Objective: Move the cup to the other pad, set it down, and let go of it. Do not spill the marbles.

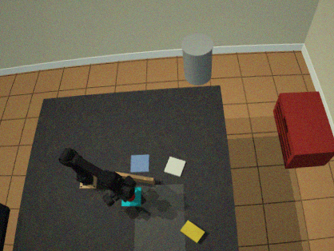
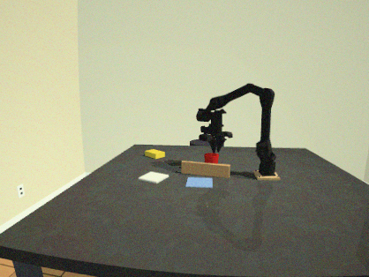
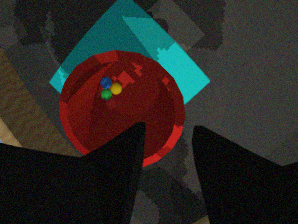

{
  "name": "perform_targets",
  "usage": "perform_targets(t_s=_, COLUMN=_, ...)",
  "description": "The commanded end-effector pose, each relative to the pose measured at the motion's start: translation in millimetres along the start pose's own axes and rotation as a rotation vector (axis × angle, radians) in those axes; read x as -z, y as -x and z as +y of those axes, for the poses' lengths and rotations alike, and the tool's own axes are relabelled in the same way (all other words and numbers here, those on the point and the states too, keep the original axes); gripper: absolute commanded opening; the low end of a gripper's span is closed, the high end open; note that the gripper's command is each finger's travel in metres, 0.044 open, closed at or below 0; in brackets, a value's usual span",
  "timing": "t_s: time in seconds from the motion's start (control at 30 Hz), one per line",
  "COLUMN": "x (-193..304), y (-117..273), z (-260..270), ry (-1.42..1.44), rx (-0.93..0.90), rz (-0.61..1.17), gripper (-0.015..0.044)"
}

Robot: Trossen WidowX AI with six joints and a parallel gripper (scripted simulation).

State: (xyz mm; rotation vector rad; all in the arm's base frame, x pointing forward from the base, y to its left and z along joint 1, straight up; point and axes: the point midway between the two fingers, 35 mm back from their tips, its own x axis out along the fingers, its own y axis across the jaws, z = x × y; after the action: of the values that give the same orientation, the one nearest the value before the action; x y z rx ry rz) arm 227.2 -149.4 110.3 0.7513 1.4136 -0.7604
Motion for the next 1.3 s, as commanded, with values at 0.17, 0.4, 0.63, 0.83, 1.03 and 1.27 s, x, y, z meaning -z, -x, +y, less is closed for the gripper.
perform_targets(t_s=0.17, x=1.5, y=12.9, z=-1.0, ry=0.004, rx=-0.006, rz=-0.007, gripper=0.0128)
perform_targets(t_s=0.4, x=2.3, y=8.7, z=-1.5, ry=0.001, rx=0.0, rz=0.0, gripper=0.0285)
perform_targets(t_s=0.63, x=1.7, y=16.3, z=-1.2, ry=0.001, rx=-0.001, rz=-0.001, gripper=0.044)
perform_targets(t_s=0.83, x=1.4, y=35.5, z=-1.2, ry=0.002, rx=-0.003, rz=-0.003, gripper=0.044)
perform_targets(t_s=1.03, x=2.0, y=55.2, z=-1.6, ry=0.003, rx=-0.004, rz=-0.005, gripper=0.044)
perform_targets(t_s=1.27, x=4.5, y=73.1, z=-3.3, ry=0.004, rx=-0.006, rz=-0.007, gripper=0.044)
